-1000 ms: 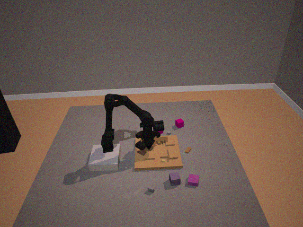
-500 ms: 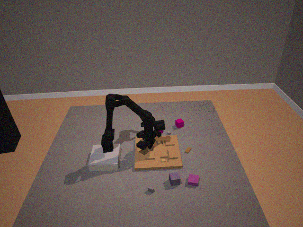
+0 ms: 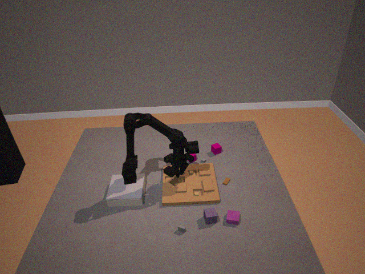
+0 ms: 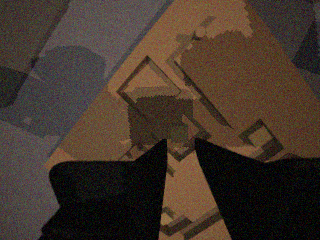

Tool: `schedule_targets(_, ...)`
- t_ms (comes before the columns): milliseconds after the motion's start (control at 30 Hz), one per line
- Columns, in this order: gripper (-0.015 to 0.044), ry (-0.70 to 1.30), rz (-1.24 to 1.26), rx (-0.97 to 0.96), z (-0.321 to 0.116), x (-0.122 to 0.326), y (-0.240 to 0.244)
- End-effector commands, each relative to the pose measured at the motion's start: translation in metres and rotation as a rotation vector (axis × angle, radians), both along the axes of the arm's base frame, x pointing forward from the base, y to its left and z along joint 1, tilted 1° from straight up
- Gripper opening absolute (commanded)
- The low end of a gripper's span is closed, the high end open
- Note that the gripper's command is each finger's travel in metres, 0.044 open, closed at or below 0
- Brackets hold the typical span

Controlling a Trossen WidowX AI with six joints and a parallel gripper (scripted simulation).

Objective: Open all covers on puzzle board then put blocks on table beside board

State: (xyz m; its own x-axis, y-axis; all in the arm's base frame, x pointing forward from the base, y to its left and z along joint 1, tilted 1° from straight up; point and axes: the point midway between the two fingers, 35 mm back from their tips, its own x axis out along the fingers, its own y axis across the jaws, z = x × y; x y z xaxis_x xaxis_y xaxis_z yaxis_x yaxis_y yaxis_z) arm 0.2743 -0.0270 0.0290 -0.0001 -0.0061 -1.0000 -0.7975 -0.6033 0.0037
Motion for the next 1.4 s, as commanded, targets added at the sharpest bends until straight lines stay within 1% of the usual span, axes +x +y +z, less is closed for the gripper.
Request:
schedule_targets(0,0.0144,-0.014,0.001,-0.002,0.021,0.003,0.000)
schedule_targets(100,0.0144,-0.015,0.001,-0.002,0.034,0.002,0.000)
schedule_targets(167,0.0144,-0.015,0.001,-0.002,0.035,0.002,0.000)
schedule_targets(700,0.0144,-0.015,0.001,-0.002,-0.001,0.001,0.001)
schedule_targets(1367,0.0144,-0.015,0.001,-0.002,-0.001,0.001,0.000)
